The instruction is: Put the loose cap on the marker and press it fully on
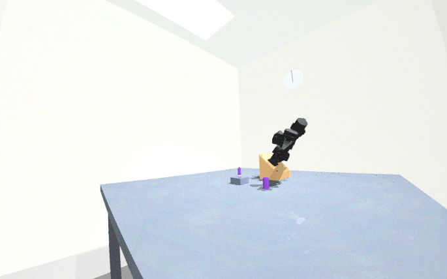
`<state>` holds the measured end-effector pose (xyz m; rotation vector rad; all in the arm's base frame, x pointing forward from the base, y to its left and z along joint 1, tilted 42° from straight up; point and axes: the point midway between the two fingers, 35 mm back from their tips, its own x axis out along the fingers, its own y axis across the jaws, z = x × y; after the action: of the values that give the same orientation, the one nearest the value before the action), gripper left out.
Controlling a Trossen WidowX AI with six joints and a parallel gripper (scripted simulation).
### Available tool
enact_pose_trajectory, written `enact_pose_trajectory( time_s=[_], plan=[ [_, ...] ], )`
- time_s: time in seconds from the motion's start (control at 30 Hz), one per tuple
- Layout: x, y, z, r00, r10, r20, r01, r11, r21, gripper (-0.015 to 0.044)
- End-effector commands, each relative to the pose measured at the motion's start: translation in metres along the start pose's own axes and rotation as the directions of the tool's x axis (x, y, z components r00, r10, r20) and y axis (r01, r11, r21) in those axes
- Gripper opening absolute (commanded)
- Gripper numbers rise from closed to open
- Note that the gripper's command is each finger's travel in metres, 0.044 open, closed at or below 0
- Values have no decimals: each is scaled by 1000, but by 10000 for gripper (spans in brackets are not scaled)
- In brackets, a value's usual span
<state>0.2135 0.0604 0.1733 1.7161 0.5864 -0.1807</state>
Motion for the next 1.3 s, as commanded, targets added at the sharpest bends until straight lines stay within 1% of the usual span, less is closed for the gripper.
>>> enact_pose_trajectory(
  time_s=[0.0, 0.07, 0.17, 0.37, 0.57, 0.7, 0.8, 0.87, 1.03, 1.17, 1.27],
  plan=[
    [0, 0, 0, 1000, -8, 1, 8, 1000, -2, 374],
    [4, -3, 3, 997, -74, 6, 74, 997, -20, 321],
    [12, -8, 8, 976, -220, 7, 220, 974, -45, 244],
    [26, -17, 20, 880, -473, -43, 471, 881, -48, 244],
    [40, -22, 35, 748, -642, -170, 649, 760, -12, 244],
    [50, -22, 48, 662, -692, -288, 728, 685, 26, 244],
    [58, -21, 60, 607, -694, -387, 768, 637, 62, 244],
    [62, -21, 65, 587, -686, -431, 782, 619, 80, 244],
    [63, -21, 66, 584, -684, -436, 783, 616, 82, 244],
    [82, -43, 52, 585, -683, -437, 783, 617, 82, 244],
    [83, -45, 51, 585, -683, -437, 783, 617, 82, 244]
  ],
)
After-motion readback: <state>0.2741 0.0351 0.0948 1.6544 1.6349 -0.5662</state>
